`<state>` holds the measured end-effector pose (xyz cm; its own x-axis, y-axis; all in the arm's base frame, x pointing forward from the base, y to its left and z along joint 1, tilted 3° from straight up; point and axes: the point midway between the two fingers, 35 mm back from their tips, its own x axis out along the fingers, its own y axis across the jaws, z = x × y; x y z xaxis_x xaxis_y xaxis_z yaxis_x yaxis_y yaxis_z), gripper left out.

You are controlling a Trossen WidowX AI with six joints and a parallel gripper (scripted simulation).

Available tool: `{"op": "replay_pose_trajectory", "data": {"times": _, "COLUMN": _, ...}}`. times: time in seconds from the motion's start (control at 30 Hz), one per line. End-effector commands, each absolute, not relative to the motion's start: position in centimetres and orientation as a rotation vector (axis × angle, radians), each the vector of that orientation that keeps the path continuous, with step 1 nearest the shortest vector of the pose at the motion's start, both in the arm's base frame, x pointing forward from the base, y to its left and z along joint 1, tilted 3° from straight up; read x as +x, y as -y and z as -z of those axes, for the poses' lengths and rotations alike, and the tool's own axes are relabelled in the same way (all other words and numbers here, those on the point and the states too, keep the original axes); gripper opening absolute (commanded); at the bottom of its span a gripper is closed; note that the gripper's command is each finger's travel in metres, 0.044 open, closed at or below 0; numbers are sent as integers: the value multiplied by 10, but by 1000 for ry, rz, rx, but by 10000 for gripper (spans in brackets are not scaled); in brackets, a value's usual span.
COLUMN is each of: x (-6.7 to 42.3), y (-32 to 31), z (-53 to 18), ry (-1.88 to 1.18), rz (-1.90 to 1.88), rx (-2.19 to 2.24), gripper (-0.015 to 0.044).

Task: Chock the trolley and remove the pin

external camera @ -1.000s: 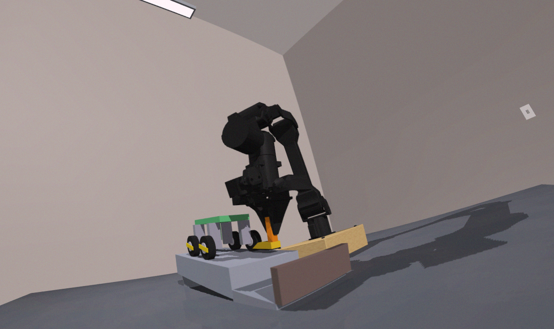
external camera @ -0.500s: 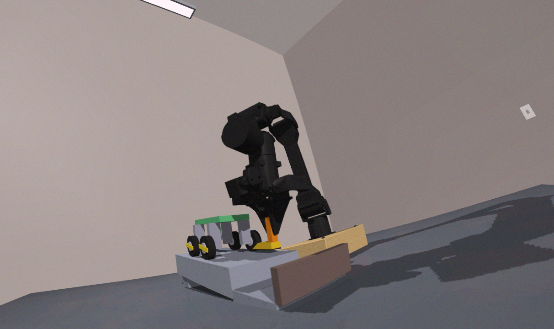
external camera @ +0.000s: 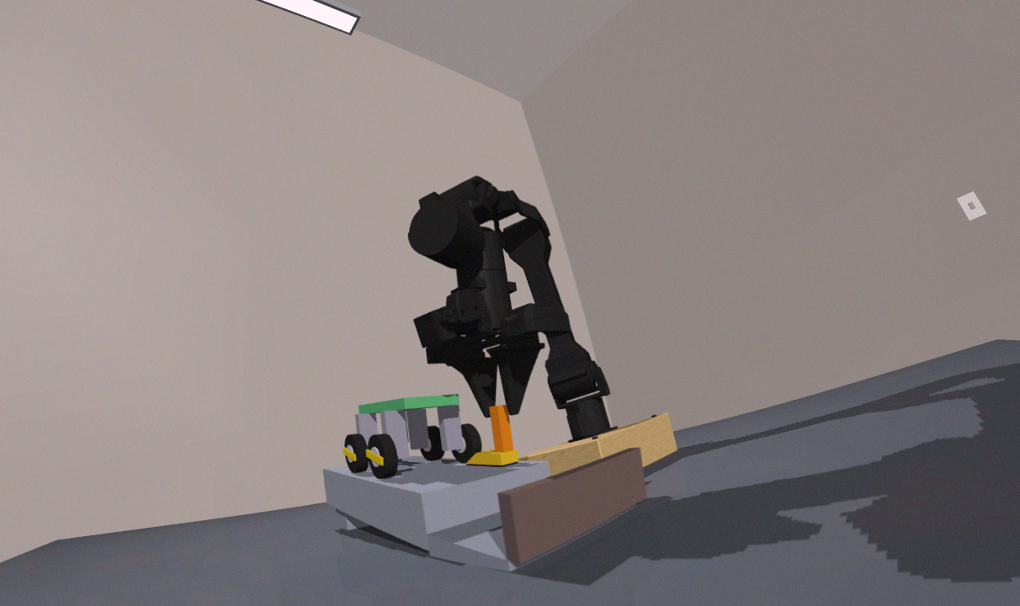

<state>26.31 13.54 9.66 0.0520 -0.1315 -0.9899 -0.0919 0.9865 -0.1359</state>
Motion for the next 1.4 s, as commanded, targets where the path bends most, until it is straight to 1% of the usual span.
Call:
{"op": "replay_pose_trajectory", "data": {"times": 0.0, "x": 263, "y": -138, "z": -111, "ry": -1514, "rz": 33, "rx": -178, "gripper": 190}}
{"op": "replay_pose_trajectory", "data": {"times": 0.37, "x": 262, "y": -142, "z": -139, "ry": -1514, "rz": 33, "rx": -178, "gripper": 190}}
{"op": "replay_pose_trajectory", "data": {"times": 0.5, "x": 262, "y": -141, "z": -131, "ry": -1518, "rz": 29, "rx": -179, "gripper": 295}}
{"op": "replay_pose_trajectory", "data": {"times": 0.63, "x": 277, "y": -124, "z": -145, "ry": -1460, "rz": 8, "rx": -214, "gripper": 190}}
{"op": "replay_pose_trajectory", "data": {"times": 1.37, "x": 308, "y": -37, "z": -166, "ry": -1432, "rz": -514, "rx": -946, "gripper": 190}}
